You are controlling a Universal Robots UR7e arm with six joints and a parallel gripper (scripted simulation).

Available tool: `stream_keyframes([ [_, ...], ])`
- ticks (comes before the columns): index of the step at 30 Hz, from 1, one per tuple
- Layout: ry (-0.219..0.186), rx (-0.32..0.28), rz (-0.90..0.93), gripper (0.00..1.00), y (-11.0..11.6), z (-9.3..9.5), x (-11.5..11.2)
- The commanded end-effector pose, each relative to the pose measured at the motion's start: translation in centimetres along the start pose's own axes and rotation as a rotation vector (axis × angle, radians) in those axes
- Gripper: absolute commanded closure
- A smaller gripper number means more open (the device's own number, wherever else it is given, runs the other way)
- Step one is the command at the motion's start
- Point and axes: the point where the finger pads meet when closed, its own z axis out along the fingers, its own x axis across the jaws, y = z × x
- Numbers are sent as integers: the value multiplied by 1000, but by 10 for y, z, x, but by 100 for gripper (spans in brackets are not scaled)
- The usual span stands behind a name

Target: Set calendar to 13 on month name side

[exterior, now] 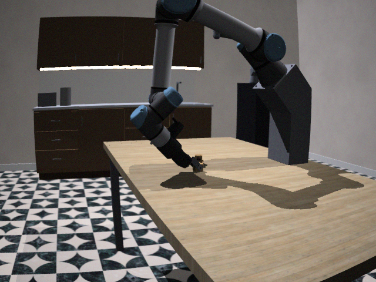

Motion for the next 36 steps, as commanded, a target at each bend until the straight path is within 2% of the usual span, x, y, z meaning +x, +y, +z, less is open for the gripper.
stream_keyframes([
  [1, 0, -1, 0, 40, 0, -1, 0],
  [35, 0, -1, 0, 40, 0, -1, 0],
  [36, 0, -1, 0, 34, 0, -1, 0],
])
